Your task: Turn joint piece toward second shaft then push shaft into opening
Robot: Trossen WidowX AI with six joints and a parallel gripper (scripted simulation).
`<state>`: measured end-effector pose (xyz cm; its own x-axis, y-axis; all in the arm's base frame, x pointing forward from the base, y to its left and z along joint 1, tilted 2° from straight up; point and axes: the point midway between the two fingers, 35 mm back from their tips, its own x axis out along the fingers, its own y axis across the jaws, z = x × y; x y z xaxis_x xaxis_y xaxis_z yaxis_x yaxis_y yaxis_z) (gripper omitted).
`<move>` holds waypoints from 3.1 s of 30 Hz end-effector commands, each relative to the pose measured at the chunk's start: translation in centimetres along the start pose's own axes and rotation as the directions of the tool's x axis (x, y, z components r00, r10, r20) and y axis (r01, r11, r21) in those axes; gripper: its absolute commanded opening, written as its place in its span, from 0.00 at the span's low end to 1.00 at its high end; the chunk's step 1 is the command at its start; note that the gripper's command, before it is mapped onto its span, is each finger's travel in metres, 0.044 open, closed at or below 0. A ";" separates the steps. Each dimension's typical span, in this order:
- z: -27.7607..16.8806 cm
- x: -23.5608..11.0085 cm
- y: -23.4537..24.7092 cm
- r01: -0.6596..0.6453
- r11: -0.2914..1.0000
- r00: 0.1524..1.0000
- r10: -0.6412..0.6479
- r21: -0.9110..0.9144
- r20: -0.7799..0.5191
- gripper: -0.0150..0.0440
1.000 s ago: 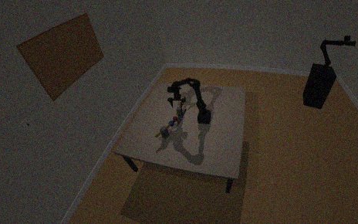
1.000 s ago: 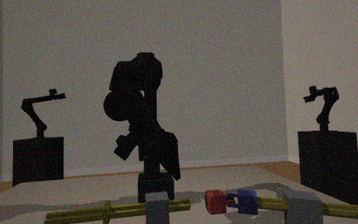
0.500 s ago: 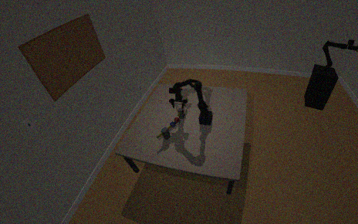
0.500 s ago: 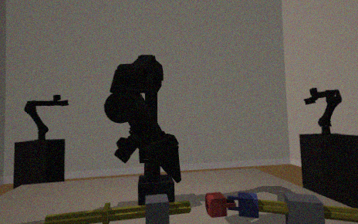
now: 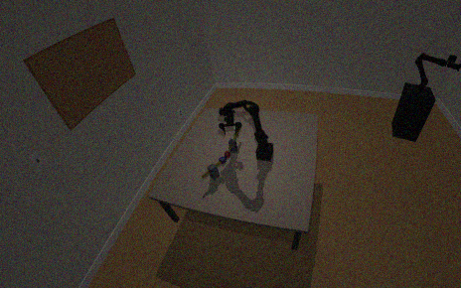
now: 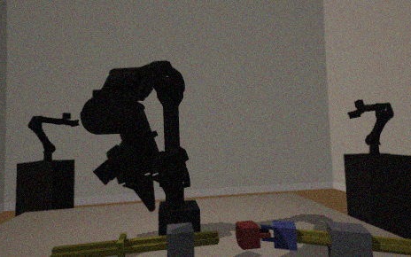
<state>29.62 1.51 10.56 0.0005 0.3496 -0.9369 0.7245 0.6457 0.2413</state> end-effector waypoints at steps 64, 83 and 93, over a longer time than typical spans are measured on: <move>12.8 -1.3 -9.9 0.298 0.955 0.933 -0.294 0.014 0.209 1.00; 13.3 1.2 -10.6 0.174 0.804 0.926 -0.330 0.569 0.182 1.00; 13.5 2.1 -10.8 0.175 0.804 0.926 -0.330 0.569 0.182 1.00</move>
<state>31.28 -13.96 3.24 -0.1025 -0.0140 -0.9946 0.9748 0.1980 -0.1032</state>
